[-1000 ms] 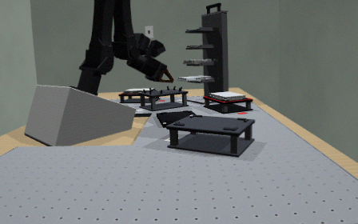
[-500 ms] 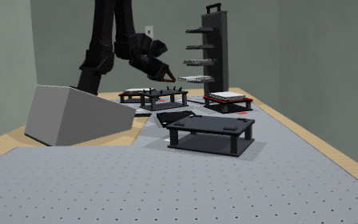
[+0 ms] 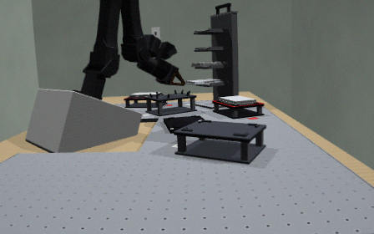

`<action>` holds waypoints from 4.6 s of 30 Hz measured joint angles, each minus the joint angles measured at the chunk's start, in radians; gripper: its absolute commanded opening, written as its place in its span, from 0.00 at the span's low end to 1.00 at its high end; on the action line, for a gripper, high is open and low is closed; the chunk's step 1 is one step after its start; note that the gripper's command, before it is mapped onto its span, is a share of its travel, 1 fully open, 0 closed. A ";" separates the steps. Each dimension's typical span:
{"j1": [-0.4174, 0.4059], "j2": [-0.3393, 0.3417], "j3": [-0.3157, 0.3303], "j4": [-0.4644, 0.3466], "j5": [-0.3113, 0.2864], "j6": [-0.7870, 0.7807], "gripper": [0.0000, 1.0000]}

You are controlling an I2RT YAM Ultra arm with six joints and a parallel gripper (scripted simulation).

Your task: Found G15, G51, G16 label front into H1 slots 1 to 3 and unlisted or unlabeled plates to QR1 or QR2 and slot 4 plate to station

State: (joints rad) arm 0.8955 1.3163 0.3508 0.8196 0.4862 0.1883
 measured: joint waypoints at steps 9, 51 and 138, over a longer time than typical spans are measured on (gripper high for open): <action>-0.013 0.014 0.021 -0.005 -0.013 -0.002 0.00; -0.061 0.071 0.105 -0.031 -0.061 -0.010 0.00; -0.087 0.104 0.166 -0.066 -0.094 -0.015 0.00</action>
State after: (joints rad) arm 0.8089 1.4200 0.5163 0.7532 0.3920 0.1730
